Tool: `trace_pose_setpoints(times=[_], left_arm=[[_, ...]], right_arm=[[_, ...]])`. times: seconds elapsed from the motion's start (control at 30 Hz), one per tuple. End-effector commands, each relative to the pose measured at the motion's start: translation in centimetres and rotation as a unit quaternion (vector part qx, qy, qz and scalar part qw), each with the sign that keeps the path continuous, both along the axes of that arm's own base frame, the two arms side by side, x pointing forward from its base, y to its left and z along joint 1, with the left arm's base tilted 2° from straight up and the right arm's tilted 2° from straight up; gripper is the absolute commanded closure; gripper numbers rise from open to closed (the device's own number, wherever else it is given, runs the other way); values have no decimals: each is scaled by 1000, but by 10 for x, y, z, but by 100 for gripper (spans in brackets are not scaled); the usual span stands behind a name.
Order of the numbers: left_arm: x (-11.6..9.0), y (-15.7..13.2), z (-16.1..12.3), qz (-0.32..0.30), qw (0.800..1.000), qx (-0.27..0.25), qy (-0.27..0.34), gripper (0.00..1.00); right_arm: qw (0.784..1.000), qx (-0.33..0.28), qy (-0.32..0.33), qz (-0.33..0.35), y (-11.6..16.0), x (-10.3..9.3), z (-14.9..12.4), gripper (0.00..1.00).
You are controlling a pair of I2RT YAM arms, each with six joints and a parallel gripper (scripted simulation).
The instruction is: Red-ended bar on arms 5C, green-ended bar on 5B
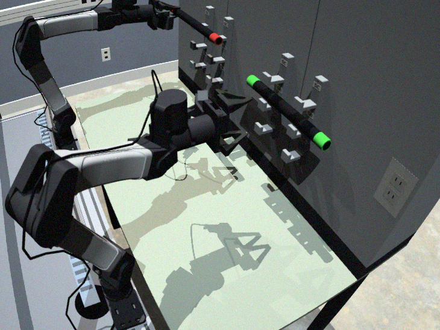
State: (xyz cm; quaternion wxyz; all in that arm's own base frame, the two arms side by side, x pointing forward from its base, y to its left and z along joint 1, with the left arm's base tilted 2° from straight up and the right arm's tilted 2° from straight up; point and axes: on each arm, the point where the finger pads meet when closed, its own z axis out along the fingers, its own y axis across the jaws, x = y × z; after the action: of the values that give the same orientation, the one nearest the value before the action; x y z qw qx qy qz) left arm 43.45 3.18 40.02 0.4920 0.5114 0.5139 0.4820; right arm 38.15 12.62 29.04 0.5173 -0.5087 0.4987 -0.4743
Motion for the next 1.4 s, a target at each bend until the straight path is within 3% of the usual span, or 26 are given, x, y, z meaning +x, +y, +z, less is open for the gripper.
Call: trace_pose_setpoints(times=[0.0, 1.37], left_arm=[[-11, 1, 33, 0, 999, -3, -43, 100], [-9, 1, 47, 0, 999, -3, -43, 100]], right_arm=[[1000, -9, 7, -5, -1, 0, -11, 0], [1000, -9, 7, -5, -1, 0, -11, 0]])
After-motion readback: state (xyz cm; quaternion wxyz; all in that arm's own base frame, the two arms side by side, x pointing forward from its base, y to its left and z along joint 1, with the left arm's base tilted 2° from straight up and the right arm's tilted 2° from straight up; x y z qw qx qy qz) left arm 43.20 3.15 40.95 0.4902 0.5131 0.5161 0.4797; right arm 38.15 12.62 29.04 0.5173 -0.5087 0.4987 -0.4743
